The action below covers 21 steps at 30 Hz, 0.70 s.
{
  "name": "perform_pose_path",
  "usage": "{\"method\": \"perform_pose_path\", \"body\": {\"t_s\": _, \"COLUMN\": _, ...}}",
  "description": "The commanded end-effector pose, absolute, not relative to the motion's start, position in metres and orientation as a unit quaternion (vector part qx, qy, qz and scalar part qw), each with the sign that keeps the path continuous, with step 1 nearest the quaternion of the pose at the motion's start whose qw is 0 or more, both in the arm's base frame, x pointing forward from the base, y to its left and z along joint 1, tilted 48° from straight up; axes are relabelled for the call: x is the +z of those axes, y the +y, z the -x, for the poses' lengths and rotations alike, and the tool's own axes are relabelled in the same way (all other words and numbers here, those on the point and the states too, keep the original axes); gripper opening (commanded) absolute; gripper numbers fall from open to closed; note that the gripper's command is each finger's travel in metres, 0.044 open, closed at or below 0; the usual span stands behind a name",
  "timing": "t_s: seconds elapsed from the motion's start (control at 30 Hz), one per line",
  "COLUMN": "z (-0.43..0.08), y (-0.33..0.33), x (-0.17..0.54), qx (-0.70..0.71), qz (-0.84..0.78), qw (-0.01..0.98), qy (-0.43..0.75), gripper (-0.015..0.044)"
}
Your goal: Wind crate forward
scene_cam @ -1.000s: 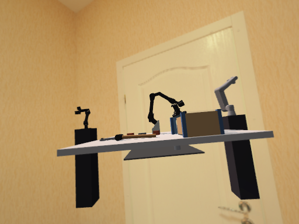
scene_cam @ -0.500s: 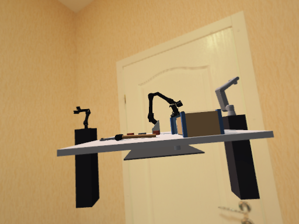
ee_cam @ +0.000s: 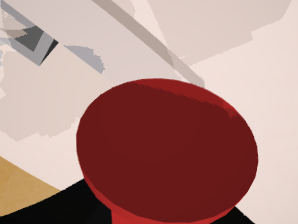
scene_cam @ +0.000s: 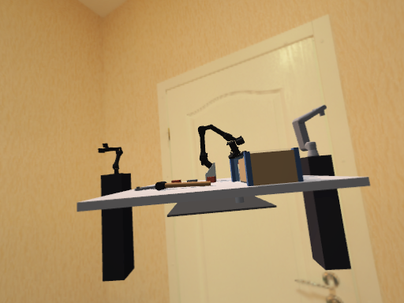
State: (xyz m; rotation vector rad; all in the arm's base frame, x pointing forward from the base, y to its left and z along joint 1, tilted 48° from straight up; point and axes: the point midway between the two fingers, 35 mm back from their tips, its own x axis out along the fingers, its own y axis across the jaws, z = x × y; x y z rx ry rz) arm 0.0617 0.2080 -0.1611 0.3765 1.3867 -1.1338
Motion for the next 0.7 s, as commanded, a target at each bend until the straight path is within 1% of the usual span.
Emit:
{"method": "perform_pose_path", "body": {"t_s": 0.0, "z": -0.064, "y": 0.194, "x": -0.153, "qx": -0.499, "qz": -0.154, "qw": 0.615, "qy": 0.591, "gripper": 0.0000}}
{"method": "perform_pose_path", "body": {"t_s": 0.67, "z": -0.081, "y": 0.168, "x": -0.125, "qx": -0.500, "qz": -0.153, "qw": 0.615, "qy": 0.590, "gripper": 0.0000}}
